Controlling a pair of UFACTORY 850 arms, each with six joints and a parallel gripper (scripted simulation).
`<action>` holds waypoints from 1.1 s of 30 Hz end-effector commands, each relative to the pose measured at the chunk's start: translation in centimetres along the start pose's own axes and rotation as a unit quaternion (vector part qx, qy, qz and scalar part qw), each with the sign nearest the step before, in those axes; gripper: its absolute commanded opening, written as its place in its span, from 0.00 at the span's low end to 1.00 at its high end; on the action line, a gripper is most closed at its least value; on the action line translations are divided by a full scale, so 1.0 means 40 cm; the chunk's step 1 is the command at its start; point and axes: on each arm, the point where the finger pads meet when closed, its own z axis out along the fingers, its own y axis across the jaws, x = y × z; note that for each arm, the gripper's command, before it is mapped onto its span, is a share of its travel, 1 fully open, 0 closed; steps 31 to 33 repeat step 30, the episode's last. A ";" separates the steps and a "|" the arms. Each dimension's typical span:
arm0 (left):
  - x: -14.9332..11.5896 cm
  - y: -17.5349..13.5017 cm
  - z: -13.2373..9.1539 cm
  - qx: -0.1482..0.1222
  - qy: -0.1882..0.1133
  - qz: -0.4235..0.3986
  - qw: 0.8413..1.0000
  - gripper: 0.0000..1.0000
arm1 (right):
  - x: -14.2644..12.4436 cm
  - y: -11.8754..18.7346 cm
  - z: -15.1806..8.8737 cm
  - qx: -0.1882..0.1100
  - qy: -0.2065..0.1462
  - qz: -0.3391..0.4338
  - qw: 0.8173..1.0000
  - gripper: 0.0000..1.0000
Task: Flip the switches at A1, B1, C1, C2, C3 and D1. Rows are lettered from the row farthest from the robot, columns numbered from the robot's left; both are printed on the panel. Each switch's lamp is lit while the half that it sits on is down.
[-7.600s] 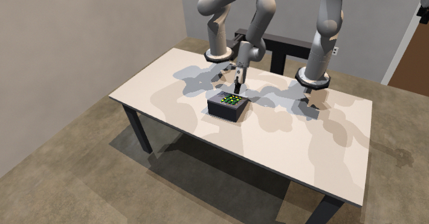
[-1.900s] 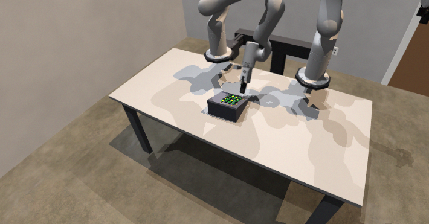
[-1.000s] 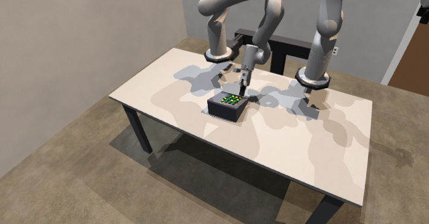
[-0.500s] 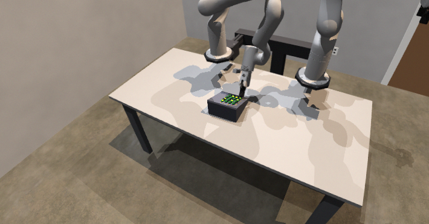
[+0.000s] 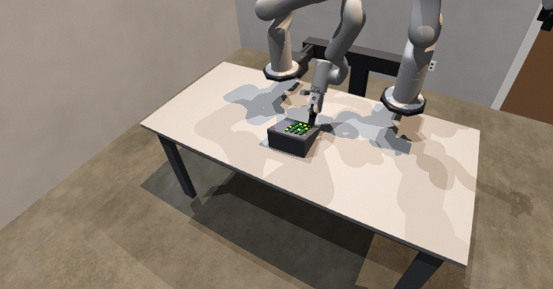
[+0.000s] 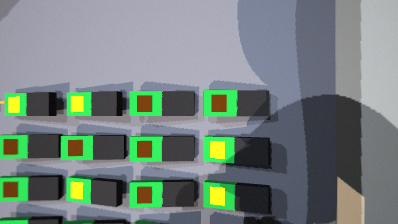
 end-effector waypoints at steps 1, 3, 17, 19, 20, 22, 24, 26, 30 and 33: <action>0.001 0.000 -0.002 0.000 0.001 0.000 1.000 1.00 | -0.001 -0.001 0.000 0.000 0.000 0.000 1.000 0.00; 0.001 0.000 -0.002 0.000 0.001 0.000 1.000 1.00 | -0.001 -0.001 0.000 0.000 0.000 0.000 1.000 0.00; 0.001 0.000 -0.002 0.000 0.001 0.000 1.000 1.00 | -0.001 -0.001 -0.010 0.000 0.000 0.000 1.000 0.00; 0.001 0.000 -0.002 0.000 0.001 0.000 1.000 1.00 | -0.001 -0.001 -0.022 0.000 0.000 0.000 1.000 0.00; 0.001 0.000 -0.002 0.000 0.001 0.000 1.000 1.00 | -0.001 -0.001 -0.029 0.000 0.000 0.000 1.000 0.00; 0.001 0.000 -0.002 0.000 0.001 0.000 1.000 1.00 | -0.001 -0.001 -0.037 0.000 0.000 0.000 1.000 0.00; 0.001 0.000 -0.002 0.000 0.001 0.000 1.000 1.00 | -0.001 -0.001 -0.037 0.000 0.000 0.000 1.000 0.00; 0.001 0.000 -0.002 0.000 0.001 0.000 1.000 1.00 | -0.001 -0.001 -0.037 0.000 0.000 0.000 1.000 0.00; 0.001 0.000 -0.002 0.000 0.001 0.000 1.000 1.00 | -0.001 -0.001 -0.037 0.000 0.000 0.000 1.000 0.00; 0.001 0.000 -0.002 0.000 0.001 0.000 1.000 1.00 | -0.001 -0.001 -0.037 0.000 0.000 0.000 1.000 0.00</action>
